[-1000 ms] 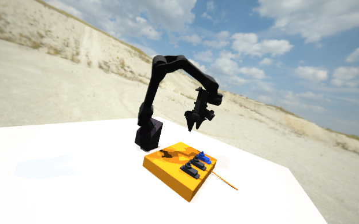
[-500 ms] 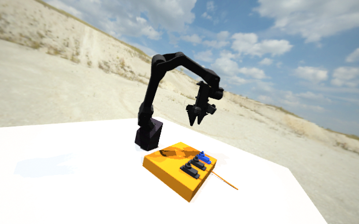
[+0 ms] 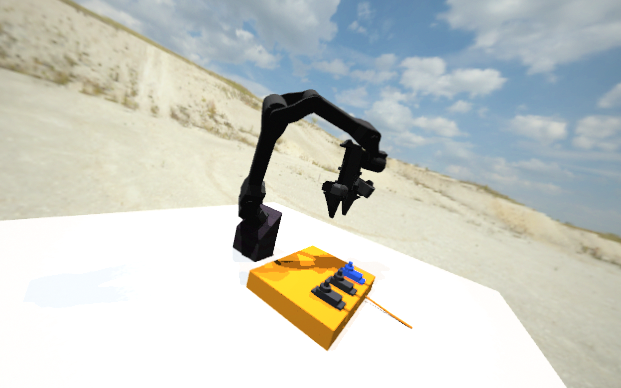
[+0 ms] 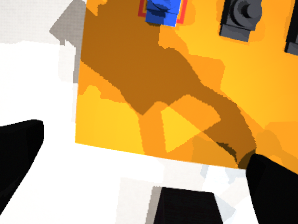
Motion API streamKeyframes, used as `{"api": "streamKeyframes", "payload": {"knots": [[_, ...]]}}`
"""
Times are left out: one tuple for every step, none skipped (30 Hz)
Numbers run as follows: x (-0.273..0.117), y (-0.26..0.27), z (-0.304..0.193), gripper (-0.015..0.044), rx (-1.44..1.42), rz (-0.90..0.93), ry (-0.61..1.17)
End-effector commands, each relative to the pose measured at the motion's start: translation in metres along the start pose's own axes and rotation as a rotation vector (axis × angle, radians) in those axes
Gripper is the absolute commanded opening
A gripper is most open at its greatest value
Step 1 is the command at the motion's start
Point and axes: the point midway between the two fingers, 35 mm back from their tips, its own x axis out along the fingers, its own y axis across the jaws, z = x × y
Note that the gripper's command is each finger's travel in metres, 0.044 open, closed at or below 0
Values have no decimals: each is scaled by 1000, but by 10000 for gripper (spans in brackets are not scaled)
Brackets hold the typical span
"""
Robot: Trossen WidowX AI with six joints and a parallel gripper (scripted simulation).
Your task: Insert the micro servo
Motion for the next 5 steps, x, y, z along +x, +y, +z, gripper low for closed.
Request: {"api": "streamKeyframes", "payload": {"knots": [[-1,1,-1,440,3,2,3],[-1,1,-1,440,3,2,3],[-1,1,-1,440,3,2,3],[-1,1,-1,440,3,2,3],[-1,1,-1,440,3,2,3]]}}
